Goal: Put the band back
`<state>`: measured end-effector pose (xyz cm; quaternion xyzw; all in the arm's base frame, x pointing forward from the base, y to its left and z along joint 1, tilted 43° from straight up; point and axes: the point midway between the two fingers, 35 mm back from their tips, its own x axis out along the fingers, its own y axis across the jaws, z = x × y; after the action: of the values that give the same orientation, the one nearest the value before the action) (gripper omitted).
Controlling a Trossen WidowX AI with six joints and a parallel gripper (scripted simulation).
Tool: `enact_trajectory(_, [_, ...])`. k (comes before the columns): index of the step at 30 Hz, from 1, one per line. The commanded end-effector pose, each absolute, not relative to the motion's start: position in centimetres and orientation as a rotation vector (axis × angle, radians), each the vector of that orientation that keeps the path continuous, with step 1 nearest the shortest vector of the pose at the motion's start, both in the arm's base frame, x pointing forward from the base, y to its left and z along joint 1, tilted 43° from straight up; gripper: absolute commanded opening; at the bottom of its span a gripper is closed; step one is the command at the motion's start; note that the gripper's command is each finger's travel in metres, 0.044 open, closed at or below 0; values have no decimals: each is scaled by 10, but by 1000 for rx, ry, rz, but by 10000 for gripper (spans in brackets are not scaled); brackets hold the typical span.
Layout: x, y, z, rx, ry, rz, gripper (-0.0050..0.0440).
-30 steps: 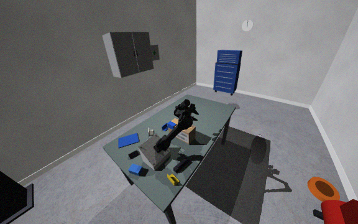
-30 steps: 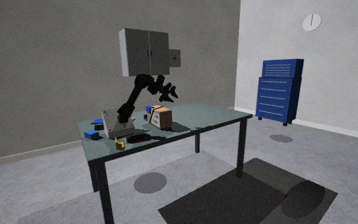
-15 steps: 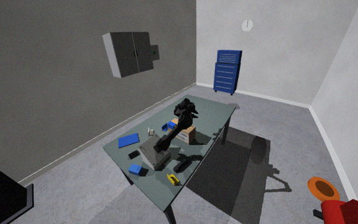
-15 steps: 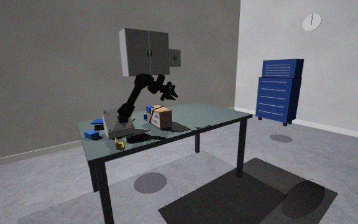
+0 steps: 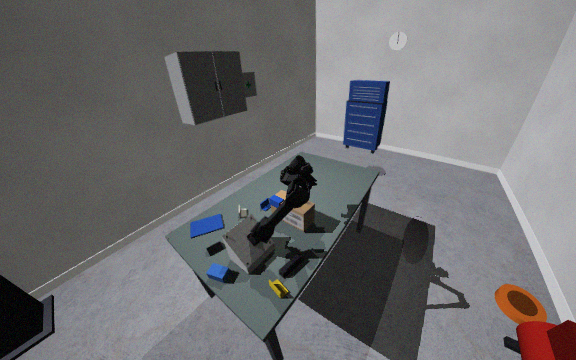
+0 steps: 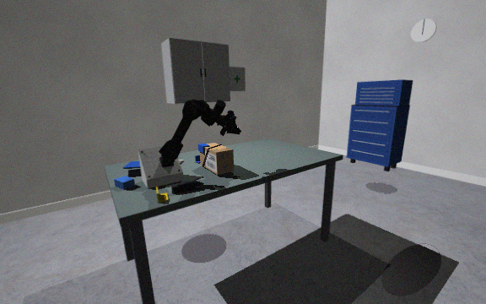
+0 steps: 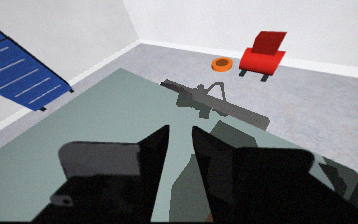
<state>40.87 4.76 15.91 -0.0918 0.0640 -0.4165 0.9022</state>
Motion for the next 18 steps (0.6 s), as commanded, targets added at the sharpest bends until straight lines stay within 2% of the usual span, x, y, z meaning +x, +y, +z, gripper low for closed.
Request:
enact_trajectory(1, [414,53,155,-223,183,-826,119])
enact_trajectory(18, [420,71,129,-405,387,-675,119])
